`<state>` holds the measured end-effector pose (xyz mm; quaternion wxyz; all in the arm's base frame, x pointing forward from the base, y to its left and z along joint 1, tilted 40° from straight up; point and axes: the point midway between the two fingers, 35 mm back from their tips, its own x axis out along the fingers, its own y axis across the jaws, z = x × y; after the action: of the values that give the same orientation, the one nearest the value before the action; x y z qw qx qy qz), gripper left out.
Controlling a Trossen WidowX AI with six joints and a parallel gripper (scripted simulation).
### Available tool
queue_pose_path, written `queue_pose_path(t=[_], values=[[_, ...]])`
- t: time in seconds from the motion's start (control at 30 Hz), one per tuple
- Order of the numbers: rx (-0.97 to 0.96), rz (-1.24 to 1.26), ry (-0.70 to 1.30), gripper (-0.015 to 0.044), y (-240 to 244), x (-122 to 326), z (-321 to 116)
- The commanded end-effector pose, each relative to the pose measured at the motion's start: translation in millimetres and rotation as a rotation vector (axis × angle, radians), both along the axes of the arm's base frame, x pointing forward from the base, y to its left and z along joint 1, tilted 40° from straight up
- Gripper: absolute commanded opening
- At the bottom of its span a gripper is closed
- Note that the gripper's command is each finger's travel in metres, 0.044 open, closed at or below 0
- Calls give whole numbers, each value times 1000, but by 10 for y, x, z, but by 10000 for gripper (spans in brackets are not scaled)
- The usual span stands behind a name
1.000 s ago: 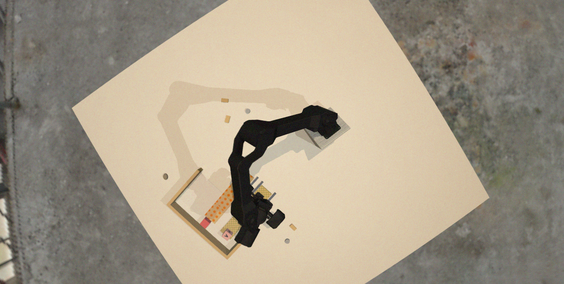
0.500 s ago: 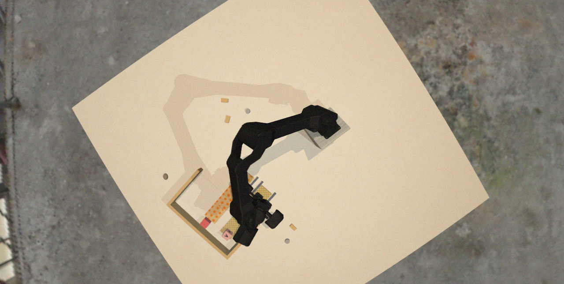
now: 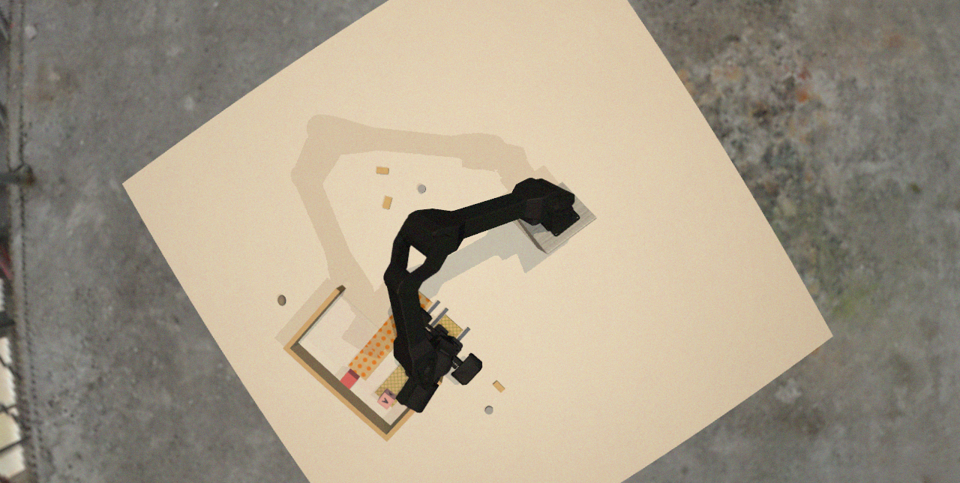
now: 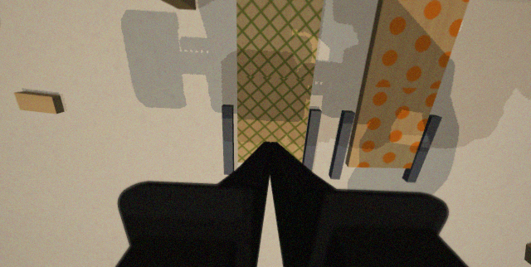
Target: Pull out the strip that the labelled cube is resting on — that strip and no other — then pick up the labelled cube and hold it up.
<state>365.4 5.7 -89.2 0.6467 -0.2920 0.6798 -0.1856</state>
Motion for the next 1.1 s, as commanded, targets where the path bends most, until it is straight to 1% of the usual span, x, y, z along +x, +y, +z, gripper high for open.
queue_pose_path(t=[0.0,0.47,1.07], values=[[-8,3,13,0,-71,-36,-76],[-10,3,14,0,-228,-47,-225],[-10,3,14,0,-233,-47,-230]])
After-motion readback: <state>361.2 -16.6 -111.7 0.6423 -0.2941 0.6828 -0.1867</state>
